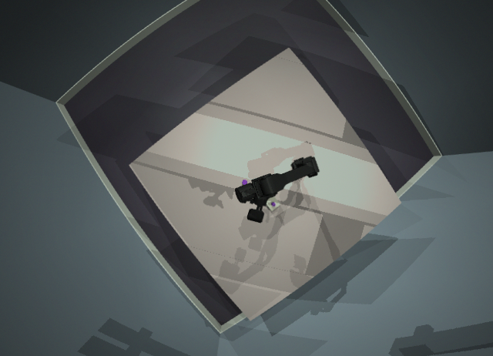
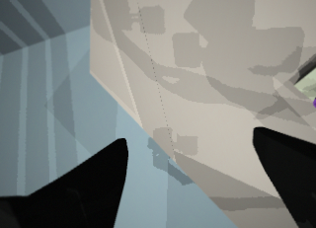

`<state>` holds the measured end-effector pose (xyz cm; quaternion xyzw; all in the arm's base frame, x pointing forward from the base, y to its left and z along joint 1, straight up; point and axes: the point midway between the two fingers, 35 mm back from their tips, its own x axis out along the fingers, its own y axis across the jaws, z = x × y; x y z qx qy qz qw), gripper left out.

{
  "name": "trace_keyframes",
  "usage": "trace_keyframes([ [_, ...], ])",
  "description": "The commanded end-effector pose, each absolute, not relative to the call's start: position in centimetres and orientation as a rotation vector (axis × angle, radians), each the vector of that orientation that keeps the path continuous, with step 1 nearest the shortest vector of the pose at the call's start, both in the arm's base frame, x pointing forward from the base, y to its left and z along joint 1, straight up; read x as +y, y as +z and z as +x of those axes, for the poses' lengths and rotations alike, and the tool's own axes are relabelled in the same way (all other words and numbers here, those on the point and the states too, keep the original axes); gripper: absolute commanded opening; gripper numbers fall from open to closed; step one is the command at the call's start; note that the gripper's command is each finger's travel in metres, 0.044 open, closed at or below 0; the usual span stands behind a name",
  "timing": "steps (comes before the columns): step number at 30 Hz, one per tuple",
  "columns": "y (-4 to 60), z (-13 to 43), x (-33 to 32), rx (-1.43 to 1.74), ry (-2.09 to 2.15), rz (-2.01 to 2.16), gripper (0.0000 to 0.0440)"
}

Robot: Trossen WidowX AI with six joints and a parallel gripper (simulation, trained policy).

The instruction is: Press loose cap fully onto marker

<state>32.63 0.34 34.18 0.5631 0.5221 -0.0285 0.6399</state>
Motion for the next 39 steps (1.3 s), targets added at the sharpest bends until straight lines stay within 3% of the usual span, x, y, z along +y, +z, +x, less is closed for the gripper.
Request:
trace_keyframes([
  [1, 33.4, 32.9, -0.3, 1.202, -0.091, 1.275, 0.0332],
  [39, 25.1, 34.7, -7.3, 1.318, -0.381, 1.151, 0.0325],
])
